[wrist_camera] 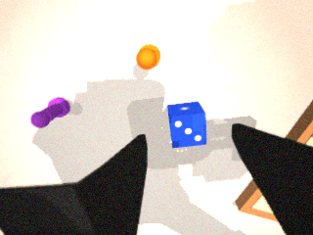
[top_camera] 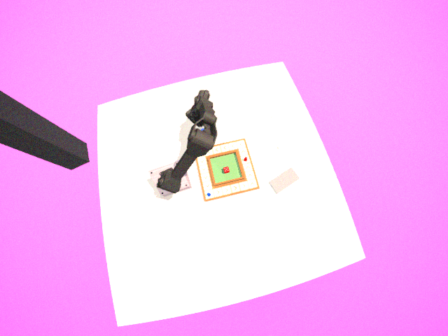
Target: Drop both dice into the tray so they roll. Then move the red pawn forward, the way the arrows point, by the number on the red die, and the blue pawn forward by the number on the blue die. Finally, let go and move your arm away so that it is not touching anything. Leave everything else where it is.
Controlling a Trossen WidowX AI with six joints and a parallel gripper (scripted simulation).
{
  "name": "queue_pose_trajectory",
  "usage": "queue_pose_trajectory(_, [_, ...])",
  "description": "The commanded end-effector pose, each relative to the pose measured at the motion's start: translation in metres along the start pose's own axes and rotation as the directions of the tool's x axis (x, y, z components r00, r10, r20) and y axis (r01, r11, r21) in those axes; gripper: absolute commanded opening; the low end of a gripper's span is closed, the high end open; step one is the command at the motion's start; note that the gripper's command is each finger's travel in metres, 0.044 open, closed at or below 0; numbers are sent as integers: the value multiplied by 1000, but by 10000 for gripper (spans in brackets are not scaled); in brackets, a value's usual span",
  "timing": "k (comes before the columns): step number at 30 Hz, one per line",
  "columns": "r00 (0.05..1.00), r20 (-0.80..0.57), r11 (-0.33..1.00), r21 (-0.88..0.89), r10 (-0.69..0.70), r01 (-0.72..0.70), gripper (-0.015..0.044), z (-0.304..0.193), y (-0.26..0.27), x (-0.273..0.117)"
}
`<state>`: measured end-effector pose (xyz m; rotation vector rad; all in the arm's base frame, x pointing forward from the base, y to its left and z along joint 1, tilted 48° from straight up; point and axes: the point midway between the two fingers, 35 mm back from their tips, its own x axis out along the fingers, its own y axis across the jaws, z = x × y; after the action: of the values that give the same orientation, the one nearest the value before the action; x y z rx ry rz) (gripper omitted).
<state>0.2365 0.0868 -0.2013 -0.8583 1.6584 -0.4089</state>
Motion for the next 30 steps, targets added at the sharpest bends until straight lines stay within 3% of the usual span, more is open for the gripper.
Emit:
queue_pose_trajectory(1, [1000,0,1000,-7,-6,6,275,-1,-1,8])
queue_pose_trajectory(14, [1000,-1,1000,-7,-7,7,275,-2,-1,26])
queue_pose_trajectory(20, [1000,-1,1000,-7,-7,7,118,-2,-1,26])
queue_pose_trajectory(27, [1000,-1,1000,-7,-7,7,71,-2,-1,26])
queue_pose_trajectory(30, [1000,0,1000,-7,-6,6,0,-1,-1,21])
